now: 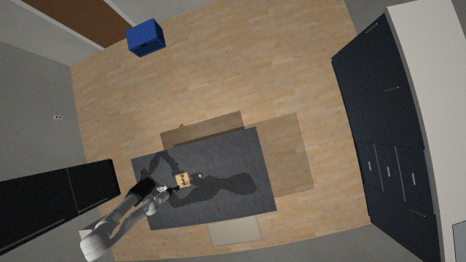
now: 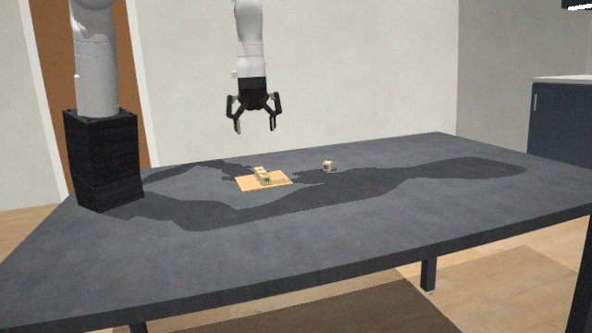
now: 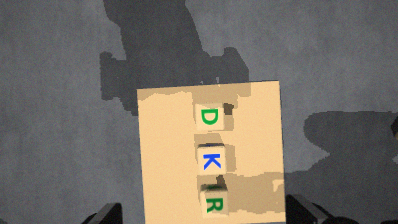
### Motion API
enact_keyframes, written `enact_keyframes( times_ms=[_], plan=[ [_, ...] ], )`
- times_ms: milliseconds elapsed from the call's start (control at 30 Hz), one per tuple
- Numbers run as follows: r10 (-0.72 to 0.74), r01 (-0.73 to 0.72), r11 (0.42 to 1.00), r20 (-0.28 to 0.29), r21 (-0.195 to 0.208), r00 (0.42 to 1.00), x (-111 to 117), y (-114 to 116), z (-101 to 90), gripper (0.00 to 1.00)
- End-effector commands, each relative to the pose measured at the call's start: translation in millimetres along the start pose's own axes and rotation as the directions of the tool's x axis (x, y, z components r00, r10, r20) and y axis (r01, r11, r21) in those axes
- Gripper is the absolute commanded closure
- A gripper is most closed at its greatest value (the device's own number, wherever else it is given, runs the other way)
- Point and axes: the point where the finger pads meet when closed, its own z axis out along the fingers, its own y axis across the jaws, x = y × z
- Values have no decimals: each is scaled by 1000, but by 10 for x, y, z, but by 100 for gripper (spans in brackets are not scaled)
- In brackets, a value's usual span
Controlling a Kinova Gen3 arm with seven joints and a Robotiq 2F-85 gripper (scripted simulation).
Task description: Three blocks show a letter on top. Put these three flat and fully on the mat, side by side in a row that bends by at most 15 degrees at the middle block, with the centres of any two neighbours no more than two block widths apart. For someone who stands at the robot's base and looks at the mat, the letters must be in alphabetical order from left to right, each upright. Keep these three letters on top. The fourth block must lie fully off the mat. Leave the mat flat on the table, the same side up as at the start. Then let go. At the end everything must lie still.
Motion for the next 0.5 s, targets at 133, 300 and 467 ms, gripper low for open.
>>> enact_keyframes(
  times_ms=[133, 300, 467],
  plan=[
    [-10, 10, 1000, -11, -25, 1000, 72, 74, -319, 0],
    [-10, 10, 1000, -11, -25, 1000, 70, 70, -477, 0],
    [-10, 10, 1000, -11, -25, 1000, 70, 69, -521, 0]
  ],
)
